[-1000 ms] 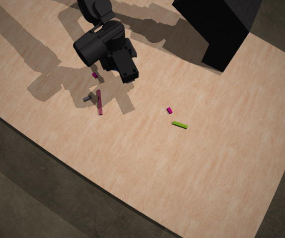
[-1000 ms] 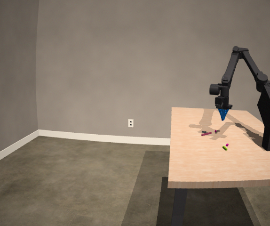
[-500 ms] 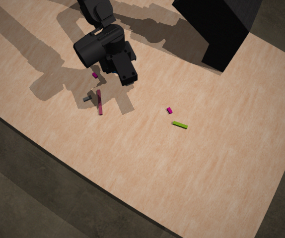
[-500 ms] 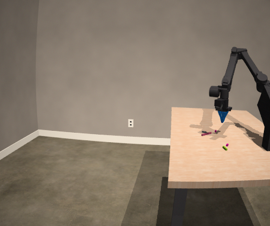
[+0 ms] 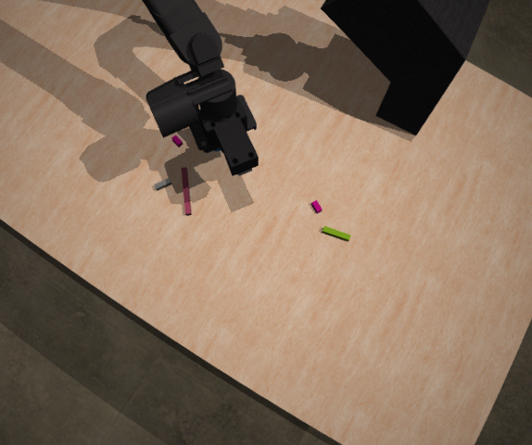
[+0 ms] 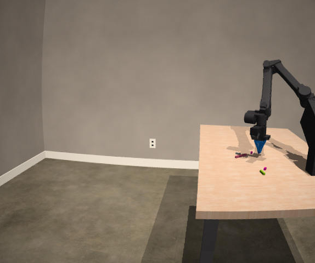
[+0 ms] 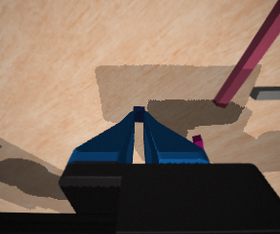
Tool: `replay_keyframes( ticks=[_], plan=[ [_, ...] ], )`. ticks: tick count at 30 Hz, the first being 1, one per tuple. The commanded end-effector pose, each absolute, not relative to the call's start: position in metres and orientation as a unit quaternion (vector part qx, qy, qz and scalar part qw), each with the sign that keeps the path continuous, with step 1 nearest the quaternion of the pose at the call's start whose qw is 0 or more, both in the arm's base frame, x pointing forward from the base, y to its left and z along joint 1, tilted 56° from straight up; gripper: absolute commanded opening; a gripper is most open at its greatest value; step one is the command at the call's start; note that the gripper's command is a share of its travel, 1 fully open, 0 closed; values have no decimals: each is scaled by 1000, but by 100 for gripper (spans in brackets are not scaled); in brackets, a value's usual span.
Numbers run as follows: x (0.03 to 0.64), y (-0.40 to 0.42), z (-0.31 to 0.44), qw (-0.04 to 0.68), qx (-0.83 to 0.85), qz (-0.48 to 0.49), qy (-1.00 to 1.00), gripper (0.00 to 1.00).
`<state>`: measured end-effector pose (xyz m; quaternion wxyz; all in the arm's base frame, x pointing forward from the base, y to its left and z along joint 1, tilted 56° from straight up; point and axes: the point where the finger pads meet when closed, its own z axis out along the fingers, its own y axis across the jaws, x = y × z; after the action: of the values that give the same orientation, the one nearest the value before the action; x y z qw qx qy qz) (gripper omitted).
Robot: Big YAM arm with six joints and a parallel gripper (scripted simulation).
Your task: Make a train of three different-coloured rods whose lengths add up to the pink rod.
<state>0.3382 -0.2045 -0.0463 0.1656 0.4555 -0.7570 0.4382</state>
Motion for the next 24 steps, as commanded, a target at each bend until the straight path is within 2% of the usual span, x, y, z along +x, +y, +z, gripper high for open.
replay_keyframes(
  ticks=[1, 24],
  plan=[
    [344, -213, -49, 168, 465, 440, -750, 4],
    [348, -214, -51, 162, 470, 443, -746, 4]
  ],
)
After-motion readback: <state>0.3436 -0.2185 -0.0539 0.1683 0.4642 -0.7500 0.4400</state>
